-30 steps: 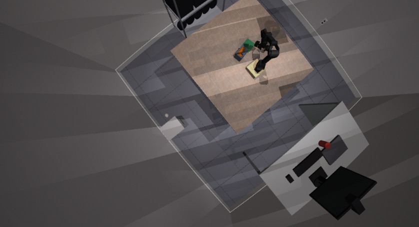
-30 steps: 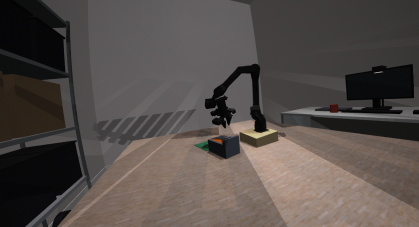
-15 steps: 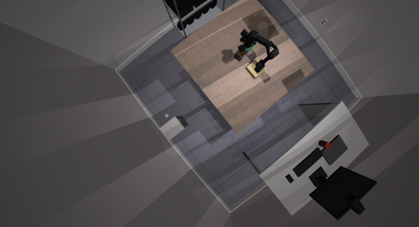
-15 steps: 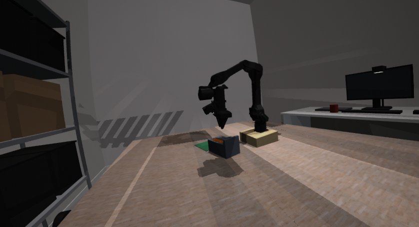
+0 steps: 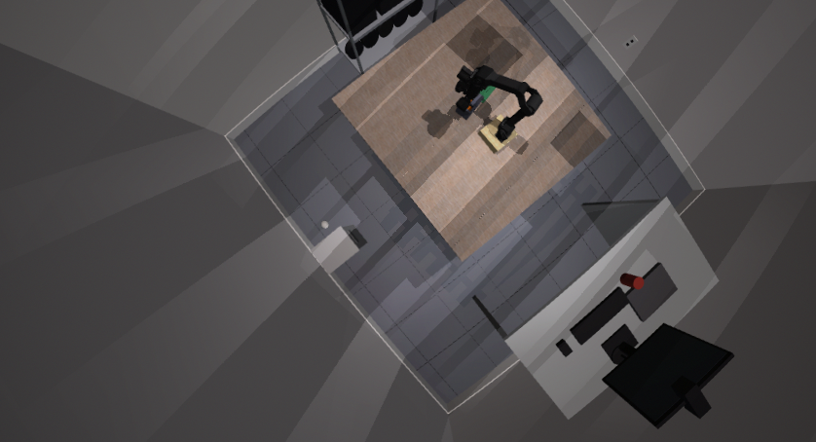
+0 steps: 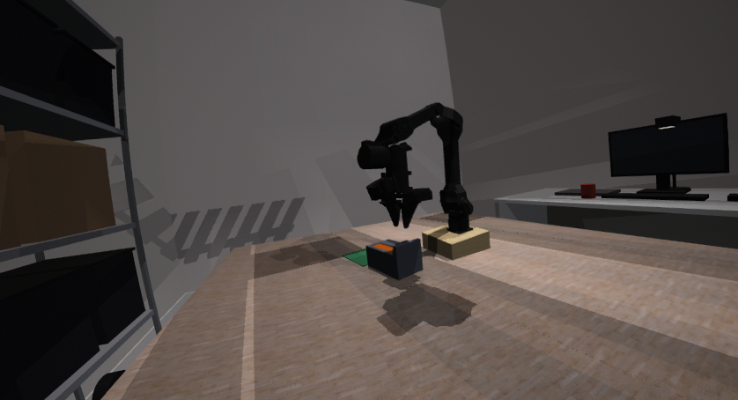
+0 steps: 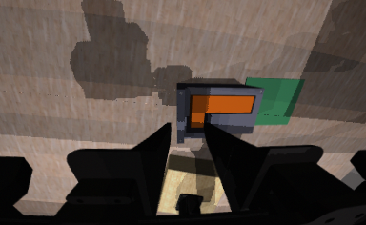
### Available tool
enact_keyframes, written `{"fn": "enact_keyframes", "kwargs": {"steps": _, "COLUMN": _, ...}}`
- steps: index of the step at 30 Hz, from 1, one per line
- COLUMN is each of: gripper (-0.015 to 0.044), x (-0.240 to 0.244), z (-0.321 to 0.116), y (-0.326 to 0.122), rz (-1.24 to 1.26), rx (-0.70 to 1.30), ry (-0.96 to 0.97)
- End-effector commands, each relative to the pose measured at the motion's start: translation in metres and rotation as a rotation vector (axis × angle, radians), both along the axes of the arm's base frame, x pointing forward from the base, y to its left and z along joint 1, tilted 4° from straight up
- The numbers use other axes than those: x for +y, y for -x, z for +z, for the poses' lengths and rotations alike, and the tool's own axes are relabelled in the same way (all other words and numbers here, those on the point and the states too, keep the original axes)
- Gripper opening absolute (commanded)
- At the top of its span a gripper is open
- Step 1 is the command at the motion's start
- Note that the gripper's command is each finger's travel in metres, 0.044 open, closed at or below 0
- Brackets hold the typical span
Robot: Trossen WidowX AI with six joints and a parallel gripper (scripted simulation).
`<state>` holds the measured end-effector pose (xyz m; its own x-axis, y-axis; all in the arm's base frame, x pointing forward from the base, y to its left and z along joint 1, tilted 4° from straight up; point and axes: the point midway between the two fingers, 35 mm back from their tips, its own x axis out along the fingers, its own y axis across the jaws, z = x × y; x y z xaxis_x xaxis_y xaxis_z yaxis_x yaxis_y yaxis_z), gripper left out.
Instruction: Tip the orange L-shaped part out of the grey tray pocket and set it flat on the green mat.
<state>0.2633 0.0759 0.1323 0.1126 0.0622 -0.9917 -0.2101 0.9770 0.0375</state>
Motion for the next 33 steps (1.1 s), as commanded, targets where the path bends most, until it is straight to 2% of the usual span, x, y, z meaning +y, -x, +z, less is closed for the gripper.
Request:
{"fn": "enact_keyframes", "kwargs": {"steps": 1, "gripper": 0.0180, "x": 0.004, "z": -0.040, "y": 0.000, "rz": 0.010, "rx": 0.028, "ry": 0.002}}
{"fn": "enact_keyframes", "kwargs": {"steps": 4, "gripper": 0.0180, "x": 0.004, "z": -0.060, "y": 0.001, "rz": 0.010, "rx": 0.028, "ry": 0.002}}
{"fn": "enact_keyframes", "kwargs": {"steps": 33, "gripper": 0.0180, "x": 0.006, "z": -0.096, "y": -0.002, "rz": 0.010, "rx": 0.028, "ry": 0.002}}
